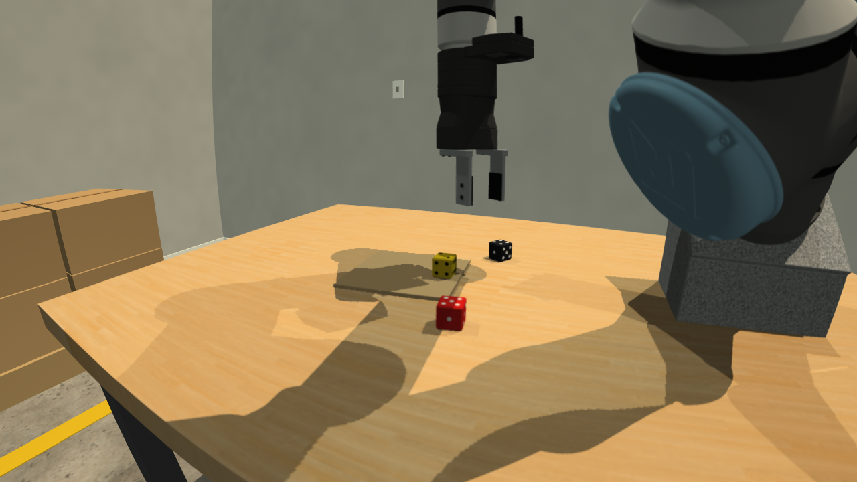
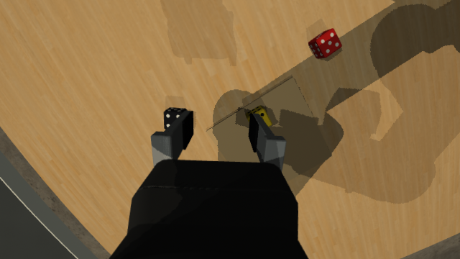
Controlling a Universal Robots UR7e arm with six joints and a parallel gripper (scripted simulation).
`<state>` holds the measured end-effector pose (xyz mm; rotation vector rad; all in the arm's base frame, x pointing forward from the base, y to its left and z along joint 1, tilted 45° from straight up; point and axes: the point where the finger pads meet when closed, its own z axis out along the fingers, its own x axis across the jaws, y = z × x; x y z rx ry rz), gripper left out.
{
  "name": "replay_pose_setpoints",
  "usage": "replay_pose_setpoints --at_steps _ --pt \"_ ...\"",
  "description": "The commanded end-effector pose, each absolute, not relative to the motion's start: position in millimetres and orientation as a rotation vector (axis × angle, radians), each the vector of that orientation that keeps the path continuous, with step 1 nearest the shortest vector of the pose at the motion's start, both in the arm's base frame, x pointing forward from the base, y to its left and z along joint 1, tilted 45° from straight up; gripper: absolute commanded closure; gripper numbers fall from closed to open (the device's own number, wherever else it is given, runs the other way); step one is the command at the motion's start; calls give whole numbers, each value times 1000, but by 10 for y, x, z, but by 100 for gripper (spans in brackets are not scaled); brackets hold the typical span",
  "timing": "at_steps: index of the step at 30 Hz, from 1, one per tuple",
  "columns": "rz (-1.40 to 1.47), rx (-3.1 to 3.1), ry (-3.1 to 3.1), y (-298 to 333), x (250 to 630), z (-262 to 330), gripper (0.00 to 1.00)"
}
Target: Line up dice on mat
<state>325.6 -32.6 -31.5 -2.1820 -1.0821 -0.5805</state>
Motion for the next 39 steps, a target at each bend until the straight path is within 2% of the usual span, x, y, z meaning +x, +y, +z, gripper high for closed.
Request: replay_pose_setpoints --at_steps 1,39 --pt "-650 -2109 -1260 -362 3202 -377 0" --pt "-1000 -1441 -2213 -592 3055 -693 0"
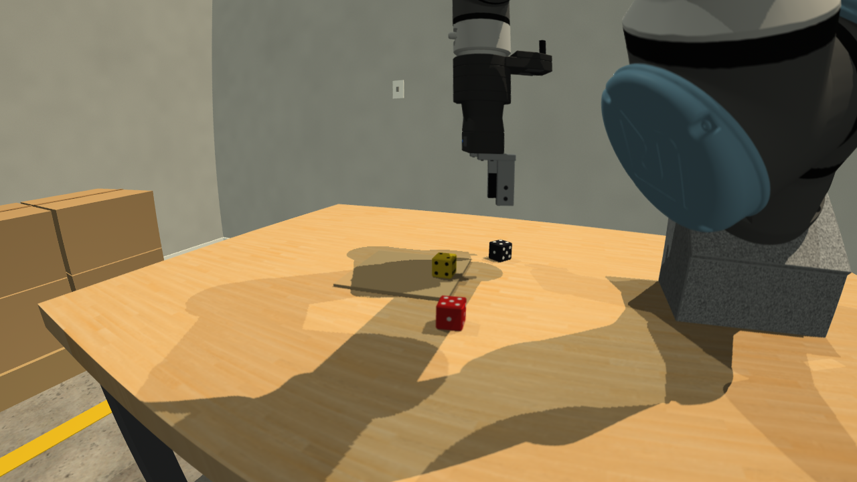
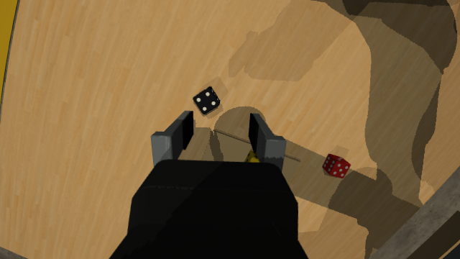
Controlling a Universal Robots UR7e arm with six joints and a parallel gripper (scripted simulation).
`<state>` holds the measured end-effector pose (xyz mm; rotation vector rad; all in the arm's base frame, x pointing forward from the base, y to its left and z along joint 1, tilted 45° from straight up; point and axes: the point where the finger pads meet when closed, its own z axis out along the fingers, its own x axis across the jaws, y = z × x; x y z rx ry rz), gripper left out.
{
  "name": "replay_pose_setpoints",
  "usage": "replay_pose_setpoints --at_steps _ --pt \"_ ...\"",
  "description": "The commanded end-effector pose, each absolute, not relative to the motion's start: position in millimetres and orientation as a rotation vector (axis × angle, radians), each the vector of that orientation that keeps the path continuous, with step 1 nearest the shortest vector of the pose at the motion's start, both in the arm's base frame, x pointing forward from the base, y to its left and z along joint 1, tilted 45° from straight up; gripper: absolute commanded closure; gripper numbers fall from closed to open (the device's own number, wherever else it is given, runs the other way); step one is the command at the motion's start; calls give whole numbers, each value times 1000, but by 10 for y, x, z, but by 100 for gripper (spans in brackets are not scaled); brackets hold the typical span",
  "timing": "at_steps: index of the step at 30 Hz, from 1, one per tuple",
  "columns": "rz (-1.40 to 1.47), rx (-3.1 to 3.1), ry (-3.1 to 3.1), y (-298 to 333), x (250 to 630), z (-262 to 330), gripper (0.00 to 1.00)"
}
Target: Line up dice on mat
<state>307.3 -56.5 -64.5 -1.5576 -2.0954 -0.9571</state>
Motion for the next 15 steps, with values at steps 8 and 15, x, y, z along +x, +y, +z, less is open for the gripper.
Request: replay_pose_setpoints --at_steps 8,15 --pt "-1054 -1265 -2370 -632 3049 -746 0" --pt "-1096 -1101 -2497 -665 3049 -790 0"
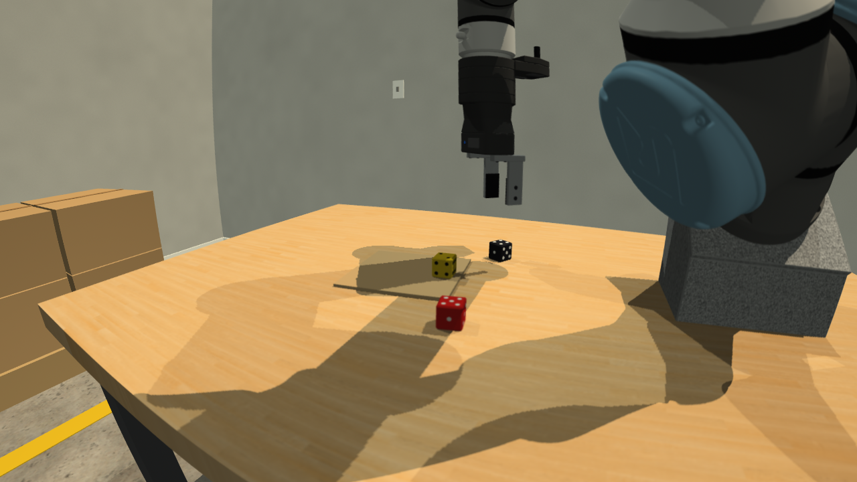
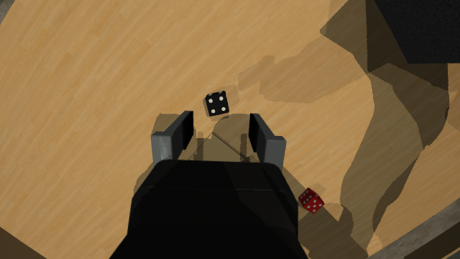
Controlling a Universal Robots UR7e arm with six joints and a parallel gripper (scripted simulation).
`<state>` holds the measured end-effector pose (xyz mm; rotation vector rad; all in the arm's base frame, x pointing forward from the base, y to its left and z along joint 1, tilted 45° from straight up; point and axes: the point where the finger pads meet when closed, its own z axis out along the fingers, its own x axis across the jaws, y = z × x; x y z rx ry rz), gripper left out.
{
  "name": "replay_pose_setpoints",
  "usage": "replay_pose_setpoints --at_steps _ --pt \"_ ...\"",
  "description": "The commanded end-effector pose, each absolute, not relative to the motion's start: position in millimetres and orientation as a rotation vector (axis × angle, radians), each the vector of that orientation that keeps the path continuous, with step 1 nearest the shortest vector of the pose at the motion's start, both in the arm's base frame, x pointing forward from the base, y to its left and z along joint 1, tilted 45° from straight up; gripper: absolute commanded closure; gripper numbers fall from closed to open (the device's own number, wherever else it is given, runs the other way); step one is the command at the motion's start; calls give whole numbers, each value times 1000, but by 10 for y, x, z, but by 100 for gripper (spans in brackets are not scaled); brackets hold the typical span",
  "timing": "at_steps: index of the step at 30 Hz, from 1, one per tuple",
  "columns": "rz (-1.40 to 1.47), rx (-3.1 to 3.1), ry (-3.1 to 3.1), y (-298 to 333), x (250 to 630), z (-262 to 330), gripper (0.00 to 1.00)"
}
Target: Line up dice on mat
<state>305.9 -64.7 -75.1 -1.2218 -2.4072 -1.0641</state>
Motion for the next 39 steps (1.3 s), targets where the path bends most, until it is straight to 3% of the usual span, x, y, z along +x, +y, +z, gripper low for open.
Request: replay_pose_setpoints --at_steps 1,24,25,39 --pt "-1101 -1082 -2511 -669 3049 -794 0" --pt "-1132 -932 -2614 -700 3060 -824 0" --pt "-1132 -932 -2614 -700 3060 -824 21" --pt "-1132 -933 -2613 -700 3060 -824 21"
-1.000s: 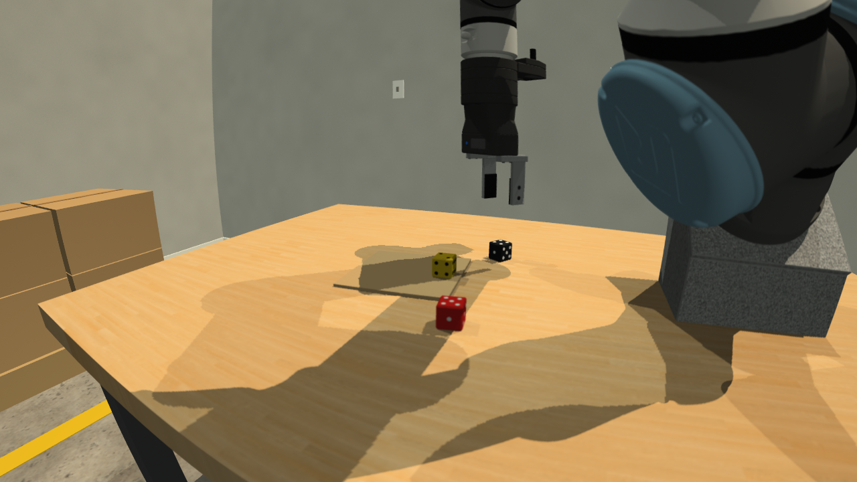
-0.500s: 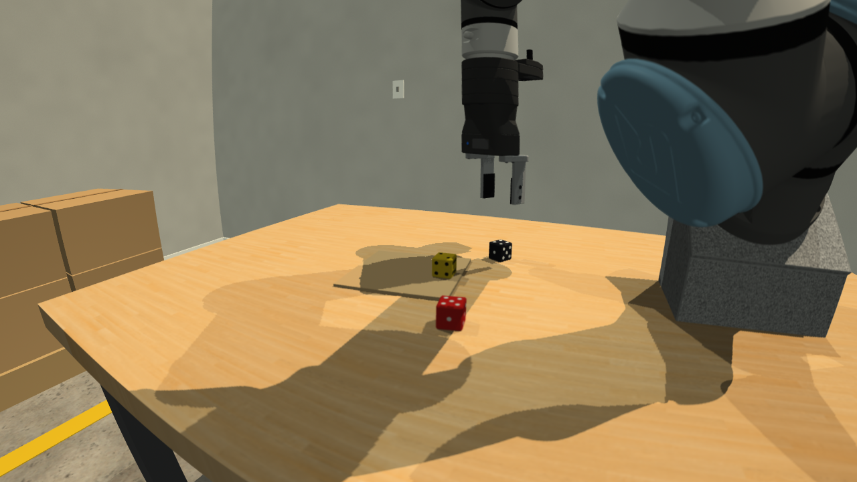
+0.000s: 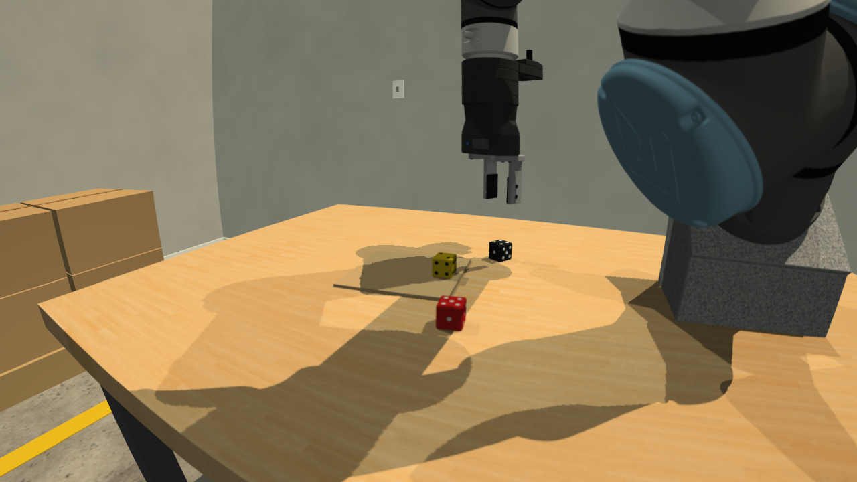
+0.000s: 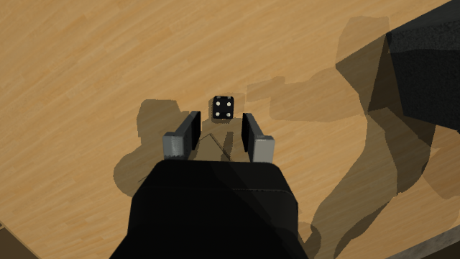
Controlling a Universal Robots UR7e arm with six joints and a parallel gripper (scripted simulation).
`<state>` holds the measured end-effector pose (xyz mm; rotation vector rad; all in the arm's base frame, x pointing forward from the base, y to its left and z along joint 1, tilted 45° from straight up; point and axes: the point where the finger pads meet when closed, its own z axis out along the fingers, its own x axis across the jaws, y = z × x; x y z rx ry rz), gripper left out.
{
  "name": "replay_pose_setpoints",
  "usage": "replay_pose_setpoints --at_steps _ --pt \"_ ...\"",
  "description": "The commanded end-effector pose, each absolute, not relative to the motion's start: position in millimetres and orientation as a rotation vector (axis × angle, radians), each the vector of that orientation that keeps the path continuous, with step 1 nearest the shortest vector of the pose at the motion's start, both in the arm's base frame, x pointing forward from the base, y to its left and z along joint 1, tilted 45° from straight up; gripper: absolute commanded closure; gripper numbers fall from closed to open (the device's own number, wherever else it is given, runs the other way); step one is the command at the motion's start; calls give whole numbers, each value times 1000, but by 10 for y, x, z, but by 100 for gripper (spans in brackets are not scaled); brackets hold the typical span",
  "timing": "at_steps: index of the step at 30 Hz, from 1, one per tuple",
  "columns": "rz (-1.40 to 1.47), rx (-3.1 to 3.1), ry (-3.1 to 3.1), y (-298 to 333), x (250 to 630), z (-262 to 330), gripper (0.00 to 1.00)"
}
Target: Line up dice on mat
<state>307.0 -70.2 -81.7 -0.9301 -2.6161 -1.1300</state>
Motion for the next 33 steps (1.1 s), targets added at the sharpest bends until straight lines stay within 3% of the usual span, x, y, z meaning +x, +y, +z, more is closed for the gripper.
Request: replay_pose_setpoints --at_steps 1,33 --pt "-1132 -933 -2613 -700 3060 -824 21" --pt "-1133 -931 -2610 -657 3059 -849 21"
